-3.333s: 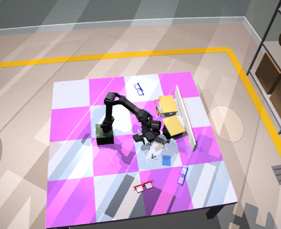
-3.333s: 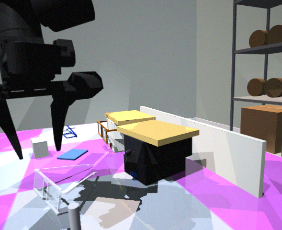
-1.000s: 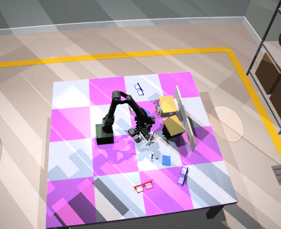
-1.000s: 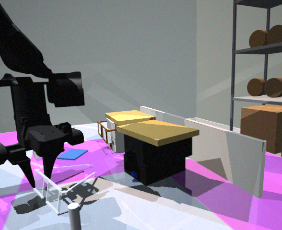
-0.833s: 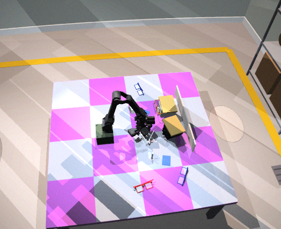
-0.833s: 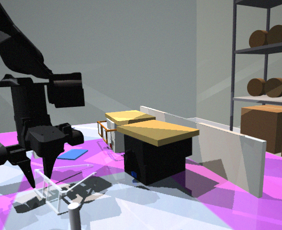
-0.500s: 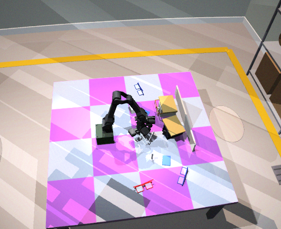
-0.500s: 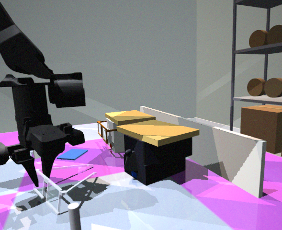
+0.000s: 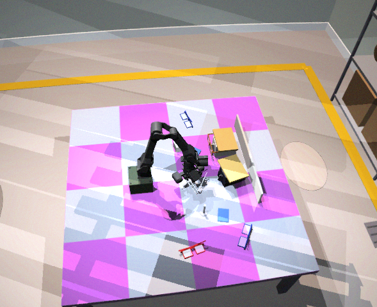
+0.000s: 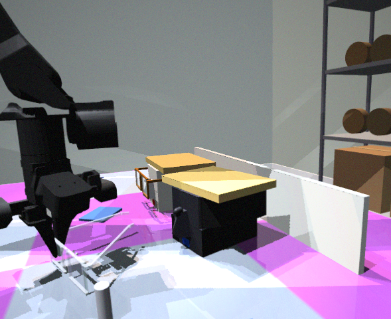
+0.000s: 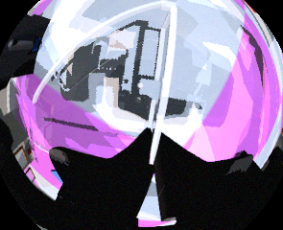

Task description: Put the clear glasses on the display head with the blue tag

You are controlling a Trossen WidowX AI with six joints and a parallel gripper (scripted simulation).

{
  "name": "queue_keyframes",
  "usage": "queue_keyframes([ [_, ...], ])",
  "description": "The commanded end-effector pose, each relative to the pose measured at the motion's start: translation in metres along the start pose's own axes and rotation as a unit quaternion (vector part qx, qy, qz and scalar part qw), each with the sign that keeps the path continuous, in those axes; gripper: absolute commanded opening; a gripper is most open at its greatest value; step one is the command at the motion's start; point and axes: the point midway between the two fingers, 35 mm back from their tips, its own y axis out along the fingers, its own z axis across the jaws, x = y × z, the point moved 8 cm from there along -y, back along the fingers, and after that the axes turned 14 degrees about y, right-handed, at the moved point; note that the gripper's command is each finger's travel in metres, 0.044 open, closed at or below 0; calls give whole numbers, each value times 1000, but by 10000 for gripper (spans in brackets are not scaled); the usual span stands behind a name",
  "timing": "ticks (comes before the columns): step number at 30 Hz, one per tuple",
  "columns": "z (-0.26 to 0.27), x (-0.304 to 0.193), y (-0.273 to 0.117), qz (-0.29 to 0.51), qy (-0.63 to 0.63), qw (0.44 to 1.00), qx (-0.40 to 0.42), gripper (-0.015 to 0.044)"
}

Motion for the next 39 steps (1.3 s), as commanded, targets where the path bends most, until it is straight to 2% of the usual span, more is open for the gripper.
queue_keyframes([
  [1,1,0,-6,0,0,1000,1,0],
  [17,6,2,-101,1,2,1000,2,0],
  [24,7,11,-102,1,2,1000,2,0],
  [39,0,86,-104,-3,2,1000,2,0],
])
